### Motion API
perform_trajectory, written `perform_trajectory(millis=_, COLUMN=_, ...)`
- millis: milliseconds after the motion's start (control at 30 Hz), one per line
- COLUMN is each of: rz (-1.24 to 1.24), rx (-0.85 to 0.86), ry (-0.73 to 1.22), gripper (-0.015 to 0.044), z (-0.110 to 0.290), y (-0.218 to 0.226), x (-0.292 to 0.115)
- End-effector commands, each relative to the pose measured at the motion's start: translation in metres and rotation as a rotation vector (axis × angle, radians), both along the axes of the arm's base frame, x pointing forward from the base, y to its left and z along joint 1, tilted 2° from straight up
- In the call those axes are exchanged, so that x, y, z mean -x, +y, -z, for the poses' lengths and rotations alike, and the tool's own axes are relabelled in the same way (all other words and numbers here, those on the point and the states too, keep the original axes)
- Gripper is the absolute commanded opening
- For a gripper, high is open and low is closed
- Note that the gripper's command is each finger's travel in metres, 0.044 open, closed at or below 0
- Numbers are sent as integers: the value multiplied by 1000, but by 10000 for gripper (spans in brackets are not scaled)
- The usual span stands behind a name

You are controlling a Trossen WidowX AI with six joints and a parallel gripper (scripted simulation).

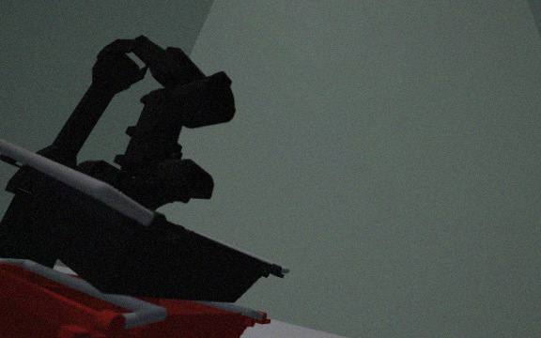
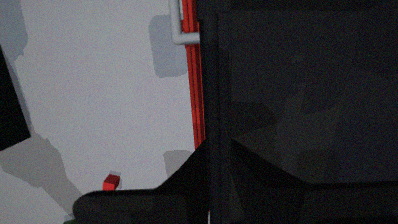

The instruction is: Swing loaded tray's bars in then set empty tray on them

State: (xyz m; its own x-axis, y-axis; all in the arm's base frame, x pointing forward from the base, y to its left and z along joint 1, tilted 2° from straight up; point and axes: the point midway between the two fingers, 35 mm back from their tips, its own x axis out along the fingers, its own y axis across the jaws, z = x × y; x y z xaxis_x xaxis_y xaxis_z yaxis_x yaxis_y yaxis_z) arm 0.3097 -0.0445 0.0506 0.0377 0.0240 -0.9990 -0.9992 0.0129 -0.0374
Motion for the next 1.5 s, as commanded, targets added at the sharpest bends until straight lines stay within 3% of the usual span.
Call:
perform_trajectory(millis=0, rz=-5, rx=1, ry=24, gripper=0, z=5, y=0, x=5)
perform_trajectory(millis=1467, rz=-5, rx=1, ry=24, gripper=0, z=13, y=0, x=7)
